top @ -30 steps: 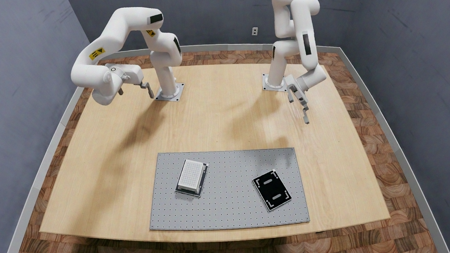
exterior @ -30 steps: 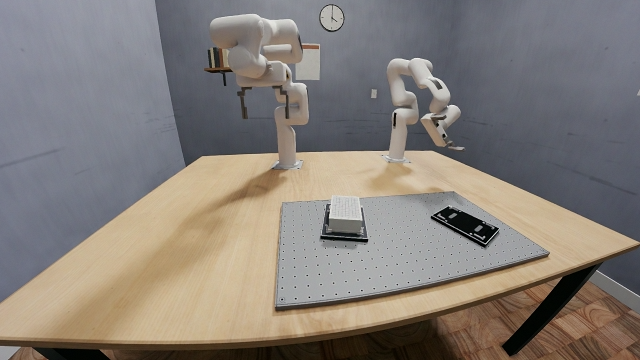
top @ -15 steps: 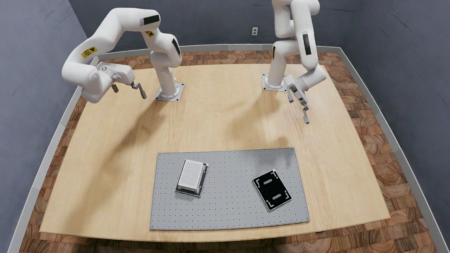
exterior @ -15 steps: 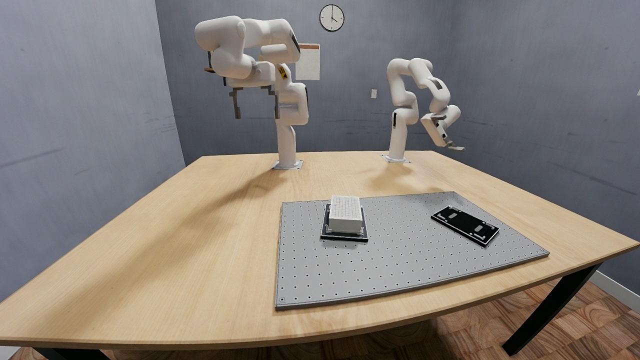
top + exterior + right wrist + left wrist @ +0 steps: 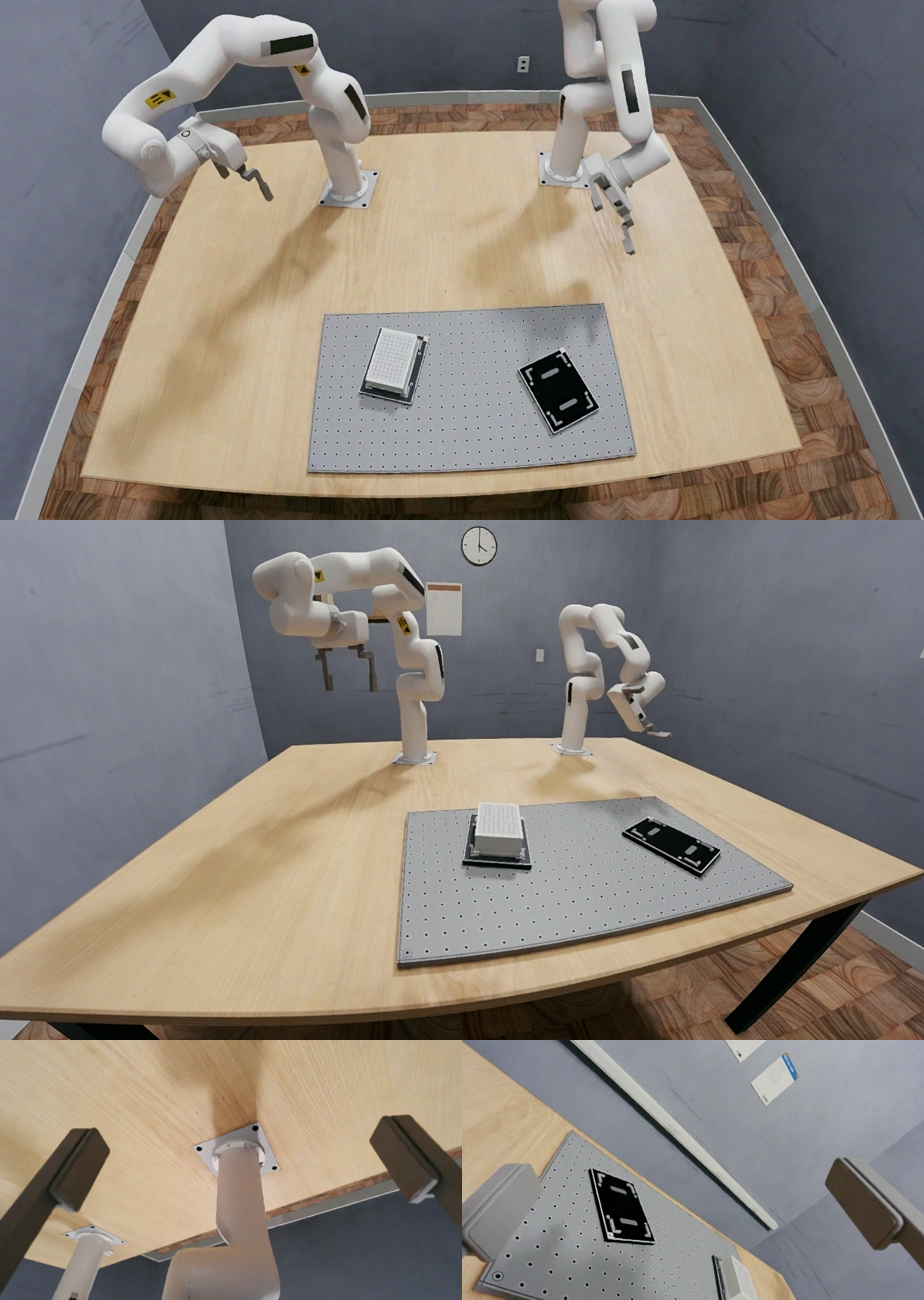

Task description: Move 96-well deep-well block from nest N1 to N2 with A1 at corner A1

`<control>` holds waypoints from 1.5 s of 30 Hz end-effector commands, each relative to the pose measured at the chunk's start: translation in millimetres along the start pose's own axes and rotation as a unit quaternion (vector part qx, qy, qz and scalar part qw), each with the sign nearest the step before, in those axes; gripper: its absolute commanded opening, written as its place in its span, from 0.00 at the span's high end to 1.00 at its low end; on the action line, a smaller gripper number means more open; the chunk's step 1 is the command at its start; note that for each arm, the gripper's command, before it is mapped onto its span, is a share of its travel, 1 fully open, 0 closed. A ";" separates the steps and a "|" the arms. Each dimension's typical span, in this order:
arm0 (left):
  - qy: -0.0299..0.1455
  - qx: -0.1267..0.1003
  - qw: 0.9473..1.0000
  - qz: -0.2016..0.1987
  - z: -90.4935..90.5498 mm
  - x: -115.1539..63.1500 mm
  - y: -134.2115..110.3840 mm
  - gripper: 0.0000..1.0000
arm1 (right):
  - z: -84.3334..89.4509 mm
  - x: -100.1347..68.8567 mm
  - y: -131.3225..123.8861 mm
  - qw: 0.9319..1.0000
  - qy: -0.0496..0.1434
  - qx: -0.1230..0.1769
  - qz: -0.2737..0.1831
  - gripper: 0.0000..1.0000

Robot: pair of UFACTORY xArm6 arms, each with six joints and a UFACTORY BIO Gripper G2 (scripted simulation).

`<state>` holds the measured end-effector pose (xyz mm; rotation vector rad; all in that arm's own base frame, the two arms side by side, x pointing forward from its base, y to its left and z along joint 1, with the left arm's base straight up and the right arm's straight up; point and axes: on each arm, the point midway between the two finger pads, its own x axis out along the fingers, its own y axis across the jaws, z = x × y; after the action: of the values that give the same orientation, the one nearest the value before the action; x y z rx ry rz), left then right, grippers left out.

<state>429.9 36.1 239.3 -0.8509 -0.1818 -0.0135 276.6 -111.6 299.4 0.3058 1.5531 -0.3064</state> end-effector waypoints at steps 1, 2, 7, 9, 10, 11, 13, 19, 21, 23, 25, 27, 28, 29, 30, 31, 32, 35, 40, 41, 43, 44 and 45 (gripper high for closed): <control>-0.001 0.001 1.000 -0.001 1.0 0.9 -0.8 0.00 | 1.1 -1.0 -19.6 0.999 -0.002 0.032 0.000 0.00; -0.001 0.001 1.000 -0.001 1.0 0.9 -0.8 0.00 | 0.7 -0.9 -25.5 0.999 -0.002 0.042 0.000 0.00; -0.001 0.001 1.000 -0.001 1.0 0.9 -0.8 0.00 | -3.2 -0.9 -55.2 0.996 -0.002 0.092 0.001 0.00; -0.001 0.001 1.000 -0.001 1.0 0.9 -0.8 0.00 | -5.5 -0.9 -66.9 0.994 -0.002 0.112 0.001 0.00; -0.001 0.001 1.000 -0.001 1.0 0.9 -0.8 0.00 | -6.9 -0.9 -72.6 0.993 -0.002 0.122 0.001 0.00; -0.001 0.001 1.000 -0.001 1.0 0.9 -0.8 0.00 | -8.3 -0.9 -78.3 0.991 -0.002 0.131 0.001 0.00; -0.001 0.001 1.000 -0.001 1.0 0.9 -0.8 0.00 | -11.5 -0.8 -89.4 0.989 -0.002 0.150 0.001 0.00; -0.001 0.001 1.000 -0.001 1.0 0.9 -0.8 0.00 | -18.7 -0.8 -110.3 0.982 -0.001 0.187 0.001 0.00; -0.001 0.001 1.000 -0.001 1.0 0.9 -0.8 0.00 | -22.7 -0.7 -120.0 0.979 -0.001 0.204 0.001 0.00; -0.001 0.001 1.000 -0.001 1.0 0.9 -0.8 0.00 | -26.7 -0.7 -129.1 0.975 -0.001 0.220 0.001 0.00; -0.001 0.001 1.000 -0.001 1.0 0.9 -0.8 0.00 | -30.8 -0.7 -137.5 0.972 -0.001 0.235 0.001 0.00; -0.001 0.001 1.000 -0.001 1.0 0.9 -0.8 0.00 | -34.9 -0.7 -145.3 0.968 -0.001 0.249 0.001 0.00; -0.001 0.001 1.000 -0.001 1.0 0.9 -0.8 0.00 | -36.9 -0.7 -148.9 0.967 -0.001 0.256 0.001 0.00; -0.001 0.001 1.000 -0.001 1.0 0.9 -0.8 0.00 | -38.9 -0.6 -152.3 0.965 -0.001 0.262 0.001 0.00; -0.001 0.001 1.000 -0.001 1.0 0.9 -0.8 0.00 | -40.8 -0.6 -155.6 0.963 -0.001 0.269 0.001 0.00; -0.001 0.001 1.000 -0.001 1.0 0.9 -0.8 0.00 | -42.6 -0.6 -158.7 0.962 -0.001 0.274 0.001 0.00; -0.001 0.001 1.000 -0.001 1.0 0.9 -0.8 0.00 | -42.6 -0.6 -158.7 0.962 -0.001 0.274 0.001 0.00; -0.001 0.001 1.000 -0.001 1.0 0.9 -0.8 0.00 | -46.2 -0.6 -164.3 0.959 -0.001 0.285 0.001 0.00; -0.001 0.001 1.000 -0.001 1.0 0.9 -0.8 0.00 | -53.7 -0.6 -175.3 0.952 -0.001 0.306 0.001 0.00; -0.001 0.001 1.000 -0.001 1.0 0.9 -0.8 0.00 | -54.9 -0.6 -177.0 0.951 -0.001 0.309 0.001 0.00; -0.001 0.001 1.000 -0.001 1.0 0.9 -0.8 0.00 | -57.0 -0.5 -180.0 0.949 -0.001 0.315 0.001 0.00; -0.001 0.001 1.000 -0.001 1.0 0.9 -0.8 0.00 | -57.9 -0.5 -181.2 0.948 -0.001 0.318 0.001 0.00; -0.001 0.001 1.000 -0.001 1.0 0.9 -0.8 0.00 | -58.8 -0.5 -182.3 0.947 -0.001 0.320 0.001 0.00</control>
<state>429.9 36.1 239.3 -0.8509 -0.1818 -0.0135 158.4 -253.9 299.4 0.7953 1.4246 -0.7930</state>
